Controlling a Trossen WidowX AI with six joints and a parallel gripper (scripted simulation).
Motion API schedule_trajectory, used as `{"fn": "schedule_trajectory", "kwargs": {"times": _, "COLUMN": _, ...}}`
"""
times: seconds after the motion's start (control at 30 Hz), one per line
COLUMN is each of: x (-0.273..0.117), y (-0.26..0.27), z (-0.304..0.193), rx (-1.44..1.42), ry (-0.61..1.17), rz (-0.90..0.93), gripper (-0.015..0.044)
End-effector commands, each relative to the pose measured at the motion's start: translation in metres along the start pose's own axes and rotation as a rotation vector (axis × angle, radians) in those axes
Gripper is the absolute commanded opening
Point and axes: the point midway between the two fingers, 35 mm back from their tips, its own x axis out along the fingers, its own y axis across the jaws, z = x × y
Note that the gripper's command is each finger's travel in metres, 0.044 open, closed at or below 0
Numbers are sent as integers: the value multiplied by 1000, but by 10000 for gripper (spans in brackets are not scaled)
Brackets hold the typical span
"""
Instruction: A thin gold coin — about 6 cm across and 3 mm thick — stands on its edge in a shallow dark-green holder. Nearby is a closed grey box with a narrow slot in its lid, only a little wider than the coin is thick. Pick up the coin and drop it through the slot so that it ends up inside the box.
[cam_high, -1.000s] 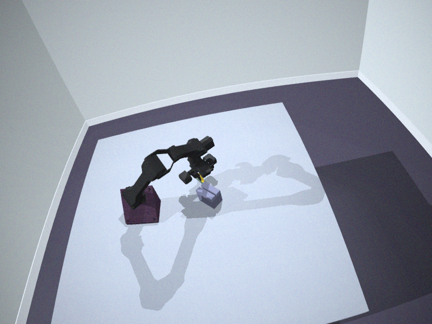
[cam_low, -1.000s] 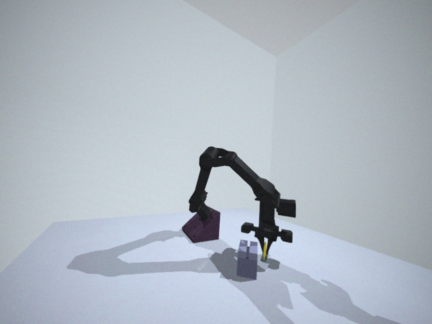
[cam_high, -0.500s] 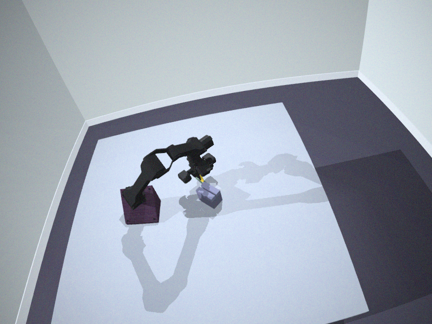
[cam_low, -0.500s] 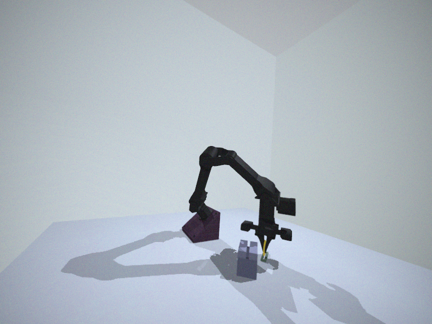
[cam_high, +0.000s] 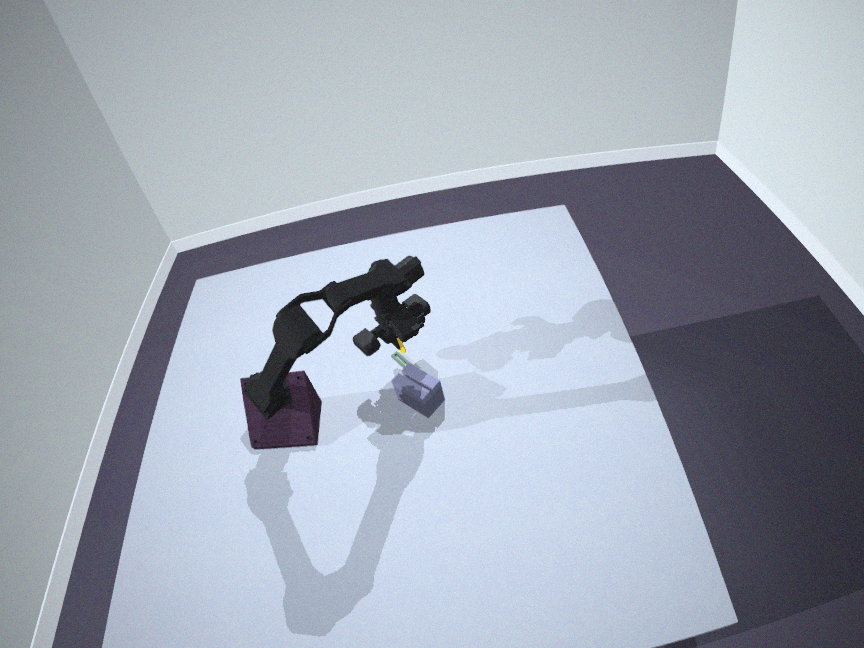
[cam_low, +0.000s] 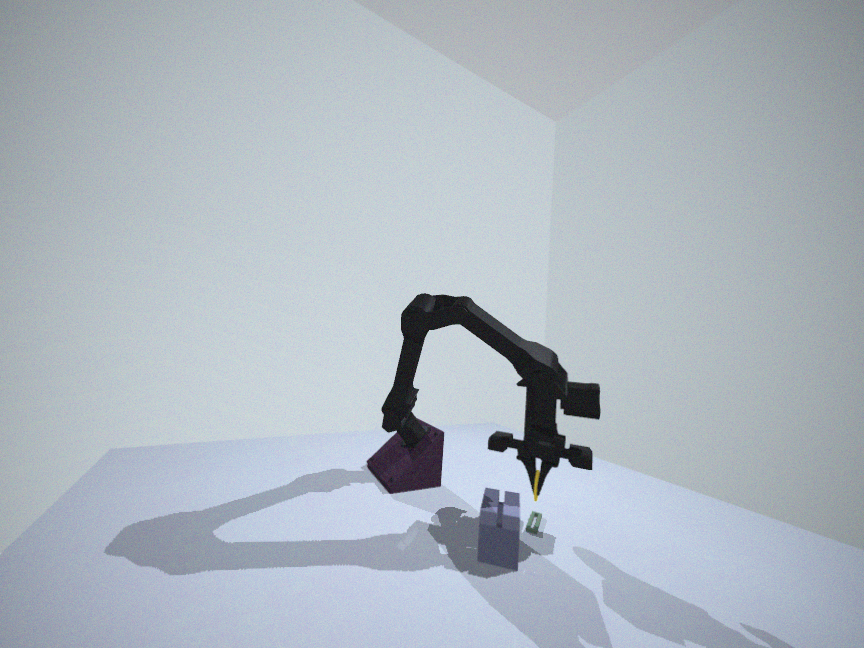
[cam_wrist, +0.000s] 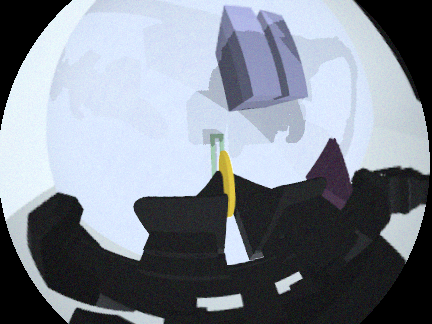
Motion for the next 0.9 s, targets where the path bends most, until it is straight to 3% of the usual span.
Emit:
{"fn": "schedule_trajectory", "kwargs": {"times": 0.0, "x": -11, "y": 2, "z": 0, "rx": 8, "ry": 5, "rz": 7, "gripper": 0}}
{"fn": "schedule_trajectory", "kwargs": {"times": 0.63, "x": -51, "y": -1, "z": -1, "rx": 3, "ry": 5, "rz": 6, "gripper": 0}}
{"fn": "schedule_trajectory", "kwargs": {"times": 0.87, "x": -52, "y": -2, "z": -10, "rx": -172, "ry": 5, "rz": 6, "gripper": 0}}
